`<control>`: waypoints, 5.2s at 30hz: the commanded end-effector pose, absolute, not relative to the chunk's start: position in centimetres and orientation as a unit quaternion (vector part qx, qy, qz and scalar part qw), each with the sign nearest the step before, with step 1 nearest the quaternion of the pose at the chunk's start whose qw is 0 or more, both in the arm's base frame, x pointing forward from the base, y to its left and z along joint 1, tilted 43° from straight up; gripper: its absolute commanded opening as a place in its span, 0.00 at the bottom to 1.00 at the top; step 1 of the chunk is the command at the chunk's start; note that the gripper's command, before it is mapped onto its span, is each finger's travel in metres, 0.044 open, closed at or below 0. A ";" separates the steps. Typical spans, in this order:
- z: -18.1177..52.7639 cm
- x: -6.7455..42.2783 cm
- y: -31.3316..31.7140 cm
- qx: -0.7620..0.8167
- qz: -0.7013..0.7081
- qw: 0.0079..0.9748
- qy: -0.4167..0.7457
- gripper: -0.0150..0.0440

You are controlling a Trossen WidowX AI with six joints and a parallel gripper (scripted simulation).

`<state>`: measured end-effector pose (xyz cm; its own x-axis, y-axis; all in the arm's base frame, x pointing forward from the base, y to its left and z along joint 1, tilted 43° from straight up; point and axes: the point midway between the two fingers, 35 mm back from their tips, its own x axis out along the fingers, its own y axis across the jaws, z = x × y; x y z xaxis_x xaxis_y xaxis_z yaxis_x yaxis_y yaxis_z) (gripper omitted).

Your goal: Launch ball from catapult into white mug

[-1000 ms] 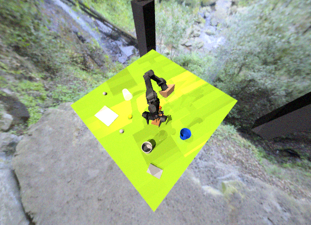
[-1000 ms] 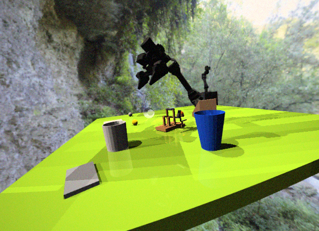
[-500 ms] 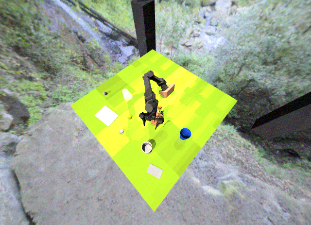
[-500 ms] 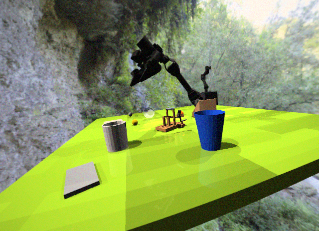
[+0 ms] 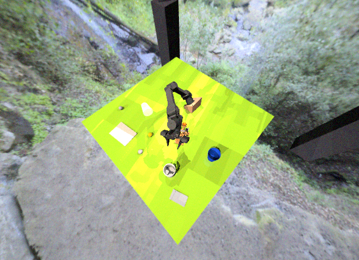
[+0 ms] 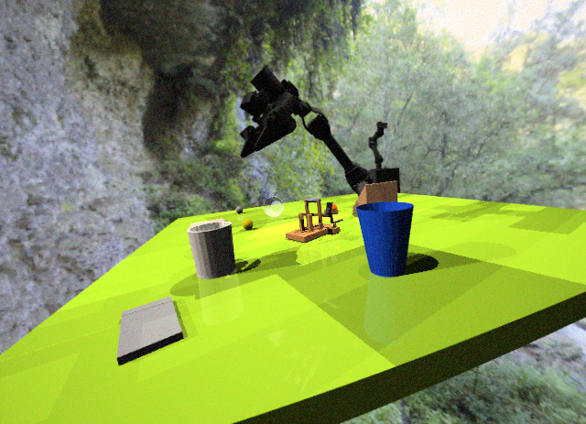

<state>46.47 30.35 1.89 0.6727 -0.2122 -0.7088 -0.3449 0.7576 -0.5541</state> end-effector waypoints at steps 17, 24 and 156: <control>1.9 46.6 30.2 -0.348 0.037 0.846 0.402 0.25; 1.3 45.9 30.2 -0.368 0.043 0.834 0.409 0.25; -10.0 19.0 13.6 -0.865 0.243 -0.199 0.391 0.25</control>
